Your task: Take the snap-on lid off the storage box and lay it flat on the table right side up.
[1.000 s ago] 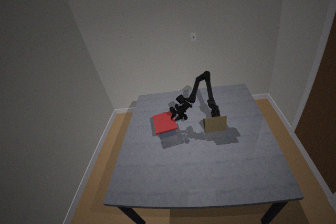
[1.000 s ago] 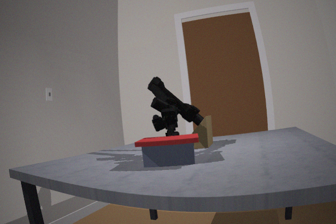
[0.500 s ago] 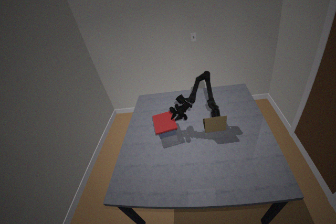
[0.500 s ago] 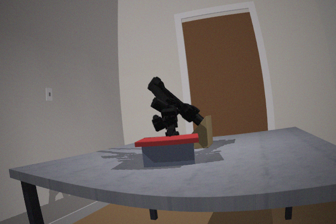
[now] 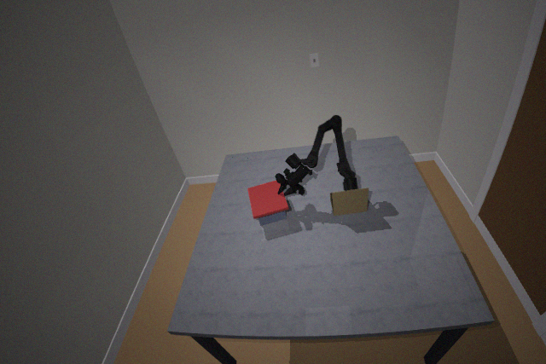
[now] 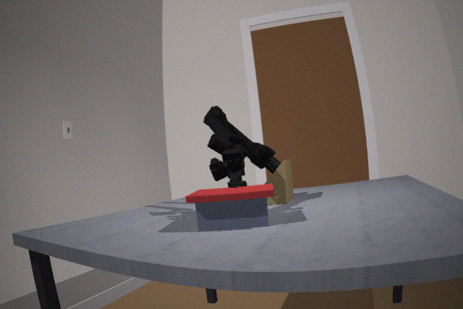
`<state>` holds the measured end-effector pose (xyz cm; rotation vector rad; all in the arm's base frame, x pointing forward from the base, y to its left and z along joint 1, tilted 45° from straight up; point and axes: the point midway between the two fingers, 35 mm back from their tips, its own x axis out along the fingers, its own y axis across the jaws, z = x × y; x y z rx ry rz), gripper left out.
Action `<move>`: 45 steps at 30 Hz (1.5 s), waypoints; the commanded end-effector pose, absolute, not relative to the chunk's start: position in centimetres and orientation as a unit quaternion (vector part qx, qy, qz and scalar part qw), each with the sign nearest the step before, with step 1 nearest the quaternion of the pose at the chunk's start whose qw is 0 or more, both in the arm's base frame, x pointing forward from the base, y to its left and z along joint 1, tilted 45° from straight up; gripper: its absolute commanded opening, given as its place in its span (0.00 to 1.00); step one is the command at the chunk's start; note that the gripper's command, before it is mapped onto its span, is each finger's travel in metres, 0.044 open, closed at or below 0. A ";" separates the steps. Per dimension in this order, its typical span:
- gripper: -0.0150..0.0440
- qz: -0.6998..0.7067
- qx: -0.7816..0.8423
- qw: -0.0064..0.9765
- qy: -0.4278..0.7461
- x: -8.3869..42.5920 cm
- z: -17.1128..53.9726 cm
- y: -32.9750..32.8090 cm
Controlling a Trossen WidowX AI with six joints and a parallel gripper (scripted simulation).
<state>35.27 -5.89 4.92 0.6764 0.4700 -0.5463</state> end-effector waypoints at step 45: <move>0.25 -0.262 0.326 0.880 0.225 35.1 5.6 -5.1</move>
